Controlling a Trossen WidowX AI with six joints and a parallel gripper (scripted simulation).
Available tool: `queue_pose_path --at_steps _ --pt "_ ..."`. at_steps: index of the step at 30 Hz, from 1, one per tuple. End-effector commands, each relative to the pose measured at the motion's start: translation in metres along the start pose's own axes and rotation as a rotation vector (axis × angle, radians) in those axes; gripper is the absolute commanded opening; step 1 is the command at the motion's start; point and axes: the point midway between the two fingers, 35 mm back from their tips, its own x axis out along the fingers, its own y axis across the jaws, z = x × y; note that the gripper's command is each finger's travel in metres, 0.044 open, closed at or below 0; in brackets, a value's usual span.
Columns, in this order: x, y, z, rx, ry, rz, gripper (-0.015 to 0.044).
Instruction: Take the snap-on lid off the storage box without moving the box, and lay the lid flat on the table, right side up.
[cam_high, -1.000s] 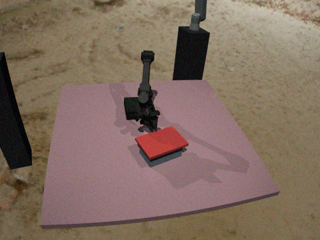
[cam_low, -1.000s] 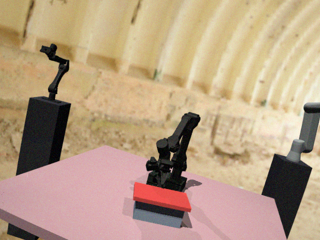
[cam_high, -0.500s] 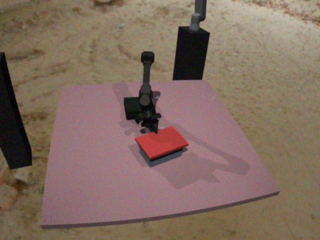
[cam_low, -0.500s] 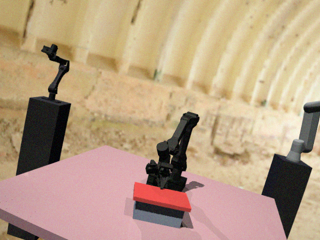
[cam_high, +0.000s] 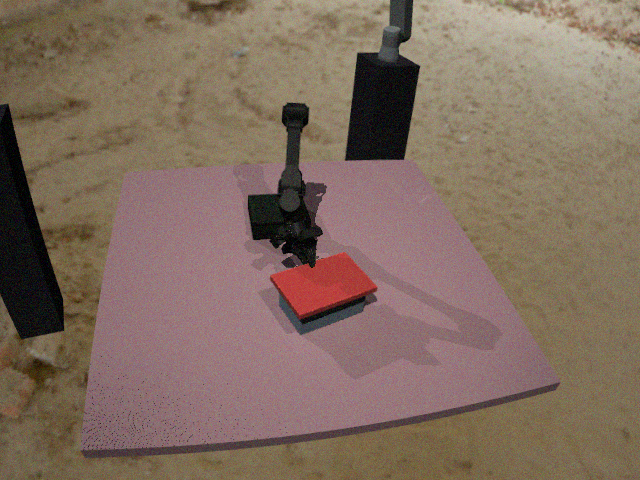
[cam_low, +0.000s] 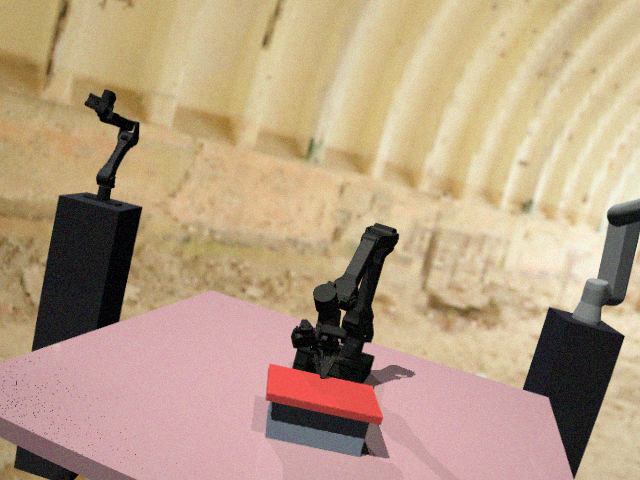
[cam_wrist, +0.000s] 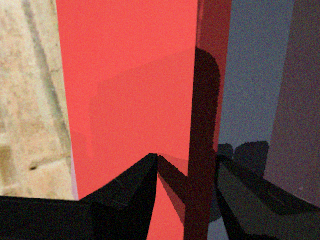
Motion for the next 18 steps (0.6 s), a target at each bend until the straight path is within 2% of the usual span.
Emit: queue_pose_path --at_steps 1,18 --pt "-0.0005 0.0007 0.0 0.0 0.0 0.0 0.0" --pt "-0.0033 0.0028 -0.0003 0.0 0.0 0.0 0.0"
